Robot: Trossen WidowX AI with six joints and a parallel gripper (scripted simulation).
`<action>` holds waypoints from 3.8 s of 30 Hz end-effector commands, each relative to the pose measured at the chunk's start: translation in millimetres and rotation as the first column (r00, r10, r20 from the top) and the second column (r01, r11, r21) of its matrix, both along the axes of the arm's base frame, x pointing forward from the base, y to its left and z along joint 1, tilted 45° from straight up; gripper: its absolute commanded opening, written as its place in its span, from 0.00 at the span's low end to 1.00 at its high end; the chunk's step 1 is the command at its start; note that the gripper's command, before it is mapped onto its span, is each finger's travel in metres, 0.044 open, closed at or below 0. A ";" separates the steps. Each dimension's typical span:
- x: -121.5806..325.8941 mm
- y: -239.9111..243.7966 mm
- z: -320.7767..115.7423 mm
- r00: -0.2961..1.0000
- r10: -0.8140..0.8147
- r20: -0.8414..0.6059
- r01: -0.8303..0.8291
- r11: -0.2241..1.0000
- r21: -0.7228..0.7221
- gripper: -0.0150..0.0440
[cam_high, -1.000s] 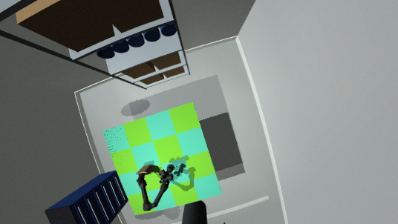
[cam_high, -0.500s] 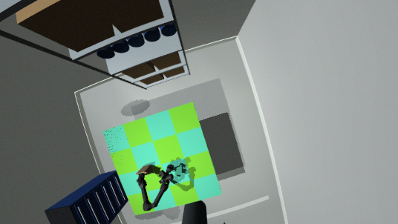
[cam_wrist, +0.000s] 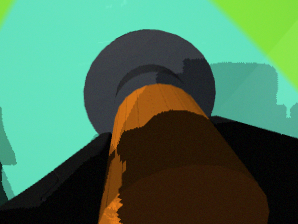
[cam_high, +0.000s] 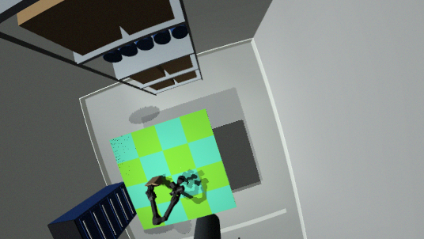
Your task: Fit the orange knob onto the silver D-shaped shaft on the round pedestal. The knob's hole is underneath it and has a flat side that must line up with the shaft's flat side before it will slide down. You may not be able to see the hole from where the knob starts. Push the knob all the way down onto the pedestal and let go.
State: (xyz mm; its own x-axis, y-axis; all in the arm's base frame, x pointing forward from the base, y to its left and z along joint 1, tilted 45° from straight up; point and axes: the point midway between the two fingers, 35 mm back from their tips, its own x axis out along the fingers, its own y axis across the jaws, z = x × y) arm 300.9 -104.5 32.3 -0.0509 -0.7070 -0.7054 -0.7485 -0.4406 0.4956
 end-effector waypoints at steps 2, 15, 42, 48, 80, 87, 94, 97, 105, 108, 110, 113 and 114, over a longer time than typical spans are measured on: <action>0.3 -1.1 0.2 1.000 0.002 -0.001 -0.002 1.000 -0.003 0.25; 1.2 2.2 3.0 0.992 0.090 -0.088 -0.089 0.996 0.007 0.25; -0.1 -1.3 -0.1 0.978 0.149 -0.147 -0.148 0.989 0.019 0.25; -0.2 1.5 2.5 0.978 0.149 -0.147 -0.148 0.989 0.019 0.25; 0.0 -1.1 0.3 0.913 0.291 -0.286 -0.286 0.956 0.061 0.25; 0.2 -0.3 0.9 0.913 0.291 -0.286 -0.286 0.956 0.061 0.25; 1.2 2.4 3.4 0.902 0.308 -0.302 -0.302 0.951 0.068 0.25; 1.4 2.4 3.0 0.855 0.371 -0.362 -0.361 0.927 0.096 0.25; 0.0 0.7 0.9 0.808 0.422 -0.411 -0.410 0.904 0.123 0.25; 0.2 0.3 1.6 0.808 0.422 -0.411 -0.410 0.904 0.123 0.25; 0.4 0.3 1.9 0.808 0.422 -0.411 -0.410 0.904 0.123 0.25; 0.5 -0.9 0.7 0.808 0.422 -0.411 -0.410 0.904 0.123 0.25; 0.4 -1.0 0.5 0.808 0.422 -0.411 -0.410 0.904 0.123 0.25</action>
State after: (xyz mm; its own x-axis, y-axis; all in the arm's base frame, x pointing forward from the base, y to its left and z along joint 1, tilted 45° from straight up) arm 301.2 -104.7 33.2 -0.0506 -0.7073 -0.7051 -0.2192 -0.6810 0.6987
